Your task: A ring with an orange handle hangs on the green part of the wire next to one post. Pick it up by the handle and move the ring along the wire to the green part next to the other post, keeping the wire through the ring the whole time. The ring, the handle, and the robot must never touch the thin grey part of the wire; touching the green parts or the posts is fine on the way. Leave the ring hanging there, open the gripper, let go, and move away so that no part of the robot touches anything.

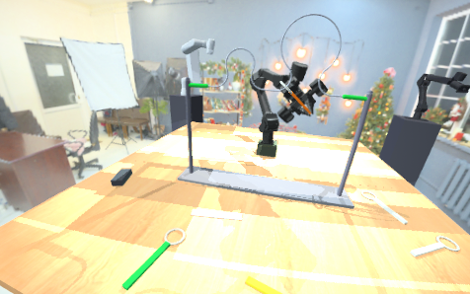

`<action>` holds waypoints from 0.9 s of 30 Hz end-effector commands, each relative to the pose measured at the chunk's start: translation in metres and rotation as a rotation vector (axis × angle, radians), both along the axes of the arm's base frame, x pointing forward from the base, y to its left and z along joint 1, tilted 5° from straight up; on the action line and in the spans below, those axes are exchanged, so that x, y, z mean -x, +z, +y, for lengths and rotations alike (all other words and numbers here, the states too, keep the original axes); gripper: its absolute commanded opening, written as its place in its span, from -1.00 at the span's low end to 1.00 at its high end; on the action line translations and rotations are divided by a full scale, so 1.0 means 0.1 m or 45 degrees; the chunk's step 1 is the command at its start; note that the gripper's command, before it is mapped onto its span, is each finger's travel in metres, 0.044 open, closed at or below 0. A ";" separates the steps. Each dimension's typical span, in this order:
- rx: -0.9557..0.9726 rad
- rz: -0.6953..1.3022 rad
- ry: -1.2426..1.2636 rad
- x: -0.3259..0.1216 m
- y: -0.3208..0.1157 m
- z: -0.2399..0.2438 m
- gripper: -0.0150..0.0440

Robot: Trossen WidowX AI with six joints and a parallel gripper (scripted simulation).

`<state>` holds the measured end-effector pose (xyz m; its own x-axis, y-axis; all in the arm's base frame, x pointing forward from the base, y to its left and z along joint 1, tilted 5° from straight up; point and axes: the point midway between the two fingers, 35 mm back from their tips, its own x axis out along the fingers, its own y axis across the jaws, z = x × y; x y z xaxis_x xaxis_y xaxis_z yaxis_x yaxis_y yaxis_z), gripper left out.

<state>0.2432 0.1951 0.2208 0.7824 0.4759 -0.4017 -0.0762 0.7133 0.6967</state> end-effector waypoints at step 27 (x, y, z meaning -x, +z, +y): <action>-0.772 0.183 -0.026 0.06 0.86 0.40 -1.00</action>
